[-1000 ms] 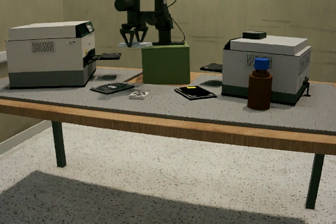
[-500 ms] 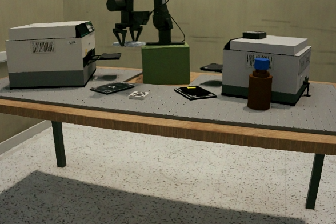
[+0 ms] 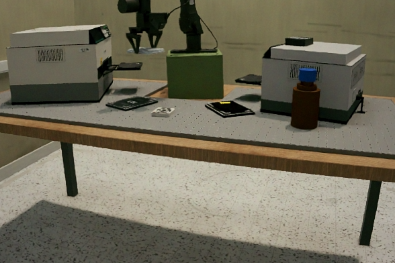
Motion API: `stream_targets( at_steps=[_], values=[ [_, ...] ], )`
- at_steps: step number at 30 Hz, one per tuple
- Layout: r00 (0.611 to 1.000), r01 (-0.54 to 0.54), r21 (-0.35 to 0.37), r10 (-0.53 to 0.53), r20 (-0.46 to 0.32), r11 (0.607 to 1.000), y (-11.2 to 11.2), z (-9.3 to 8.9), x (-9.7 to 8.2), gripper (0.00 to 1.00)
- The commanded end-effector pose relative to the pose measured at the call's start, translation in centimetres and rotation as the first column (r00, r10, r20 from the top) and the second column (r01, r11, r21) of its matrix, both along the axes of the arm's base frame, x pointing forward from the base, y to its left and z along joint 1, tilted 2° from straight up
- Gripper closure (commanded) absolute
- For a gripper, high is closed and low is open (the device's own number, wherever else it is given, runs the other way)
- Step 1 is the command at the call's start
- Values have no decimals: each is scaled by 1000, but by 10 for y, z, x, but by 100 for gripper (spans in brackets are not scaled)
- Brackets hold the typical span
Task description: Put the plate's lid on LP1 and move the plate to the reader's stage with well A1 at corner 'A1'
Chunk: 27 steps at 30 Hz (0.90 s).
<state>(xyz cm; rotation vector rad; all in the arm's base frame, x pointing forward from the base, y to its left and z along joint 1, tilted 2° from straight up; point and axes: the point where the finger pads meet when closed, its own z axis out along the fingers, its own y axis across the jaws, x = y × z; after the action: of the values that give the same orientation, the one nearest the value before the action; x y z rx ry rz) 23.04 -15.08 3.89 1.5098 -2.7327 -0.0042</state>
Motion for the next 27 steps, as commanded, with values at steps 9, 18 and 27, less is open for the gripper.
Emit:
stream_targets(
  at_steps=[9,18,27],
  values=[
    [993,97,-18,-95,64,995,-25,22,-3,14],
    [984,169,-19,-168,65,985,-44,24,-19,14],
    [976,211,-20,-209,66,977,-57,25,-32,14]
  ],
)
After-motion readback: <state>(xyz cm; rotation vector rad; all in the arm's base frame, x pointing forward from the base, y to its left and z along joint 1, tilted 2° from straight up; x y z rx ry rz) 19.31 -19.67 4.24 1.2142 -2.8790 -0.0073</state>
